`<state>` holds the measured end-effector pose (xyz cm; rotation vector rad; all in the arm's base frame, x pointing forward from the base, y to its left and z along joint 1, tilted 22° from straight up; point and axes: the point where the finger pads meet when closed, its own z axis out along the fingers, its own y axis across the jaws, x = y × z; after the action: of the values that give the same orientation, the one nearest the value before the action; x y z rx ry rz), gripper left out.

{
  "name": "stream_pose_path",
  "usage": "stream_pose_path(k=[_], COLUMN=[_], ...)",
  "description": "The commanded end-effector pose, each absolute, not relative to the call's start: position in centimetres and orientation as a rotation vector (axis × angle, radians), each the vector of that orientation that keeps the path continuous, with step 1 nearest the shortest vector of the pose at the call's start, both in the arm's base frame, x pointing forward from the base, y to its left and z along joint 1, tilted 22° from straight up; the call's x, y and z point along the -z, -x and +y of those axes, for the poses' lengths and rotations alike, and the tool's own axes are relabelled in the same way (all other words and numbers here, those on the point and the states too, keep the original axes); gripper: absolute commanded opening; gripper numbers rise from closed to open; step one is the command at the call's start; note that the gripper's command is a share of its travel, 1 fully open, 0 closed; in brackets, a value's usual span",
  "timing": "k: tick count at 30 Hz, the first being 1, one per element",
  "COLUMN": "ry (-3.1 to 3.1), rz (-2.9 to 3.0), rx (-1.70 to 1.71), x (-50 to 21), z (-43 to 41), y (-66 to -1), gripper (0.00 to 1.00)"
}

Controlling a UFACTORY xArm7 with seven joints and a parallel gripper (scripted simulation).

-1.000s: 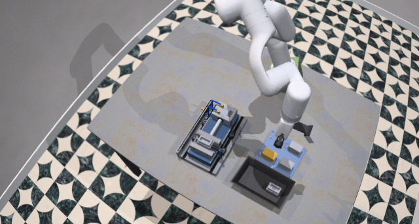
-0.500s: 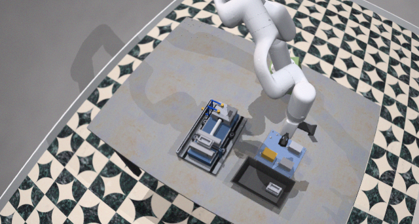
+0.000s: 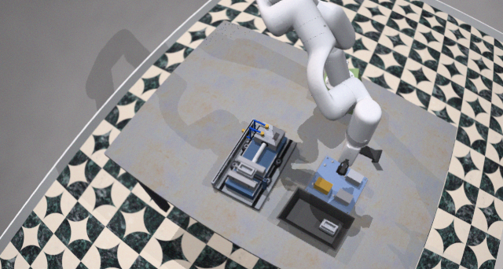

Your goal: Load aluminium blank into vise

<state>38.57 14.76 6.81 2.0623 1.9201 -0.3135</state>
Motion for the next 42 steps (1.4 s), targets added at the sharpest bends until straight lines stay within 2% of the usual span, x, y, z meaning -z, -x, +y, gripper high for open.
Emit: stream_pose_path(k=[1, 5, 6, 42], ry=[-2.061, -2.061, -2.061, -2.061], rz=[1.92, 1.92, 1.92, 1.92], rx=[0.311, 0.311, 0.311, 0.311], x=[-6.77, -6.76, -6.76, -6.75], z=[14.96, 14.96, 14.96, 14.96], y=[-38.5, -38.49, -38.49, -38.49], gripper=[1.0, 1.0, 0.0, 0.0])
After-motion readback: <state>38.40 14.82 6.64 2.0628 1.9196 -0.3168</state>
